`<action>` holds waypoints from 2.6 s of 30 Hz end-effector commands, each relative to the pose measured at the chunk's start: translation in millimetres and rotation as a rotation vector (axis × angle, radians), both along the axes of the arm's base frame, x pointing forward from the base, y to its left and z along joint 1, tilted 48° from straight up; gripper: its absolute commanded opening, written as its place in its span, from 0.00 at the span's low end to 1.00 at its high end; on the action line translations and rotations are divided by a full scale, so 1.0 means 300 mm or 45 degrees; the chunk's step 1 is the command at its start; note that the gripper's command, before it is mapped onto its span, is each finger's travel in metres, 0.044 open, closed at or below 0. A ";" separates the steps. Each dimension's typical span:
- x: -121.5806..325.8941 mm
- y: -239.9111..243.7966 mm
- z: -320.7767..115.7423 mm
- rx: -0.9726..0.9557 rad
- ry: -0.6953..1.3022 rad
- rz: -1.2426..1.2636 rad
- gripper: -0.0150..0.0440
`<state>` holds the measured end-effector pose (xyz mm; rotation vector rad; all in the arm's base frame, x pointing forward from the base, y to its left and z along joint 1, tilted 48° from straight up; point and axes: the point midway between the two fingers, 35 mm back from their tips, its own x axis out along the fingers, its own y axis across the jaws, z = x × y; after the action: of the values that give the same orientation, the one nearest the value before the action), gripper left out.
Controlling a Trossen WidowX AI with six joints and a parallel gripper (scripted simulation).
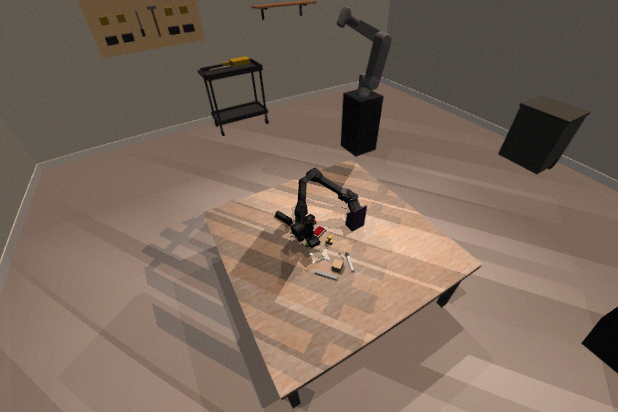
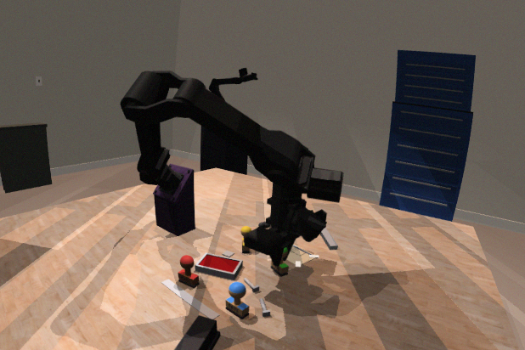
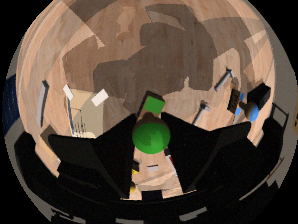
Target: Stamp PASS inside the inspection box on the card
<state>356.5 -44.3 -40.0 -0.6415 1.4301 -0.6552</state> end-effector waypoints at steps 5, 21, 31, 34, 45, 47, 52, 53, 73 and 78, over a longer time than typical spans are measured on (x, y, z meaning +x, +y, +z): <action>0.002 0.016 0.010 0.006 -0.005 -0.001 0.25; 0.002 0.035 0.026 0.007 -0.005 0.000 0.25; 0.002 0.047 0.037 0.008 -0.005 0.000 0.25; 0.002 0.051 0.040 0.008 -0.005 0.000 0.25; 0.002 0.064 0.052 0.008 -0.005 0.000 0.25; 0.002 0.067 0.054 0.008 -0.005 0.000 0.25; 0.002 0.073 0.060 0.008 -0.005 0.000 0.25; 0.002 0.074 0.061 0.008 -0.005 0.000 0.25; 0.000 0.098 0.083 0.008 -0.004 -0.001 0.25; -0.001 0.104 0.088 0.008 -0.004 -0.001 0.25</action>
<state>356.3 -16.0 -14.9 -0.6415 1.4300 -0.6542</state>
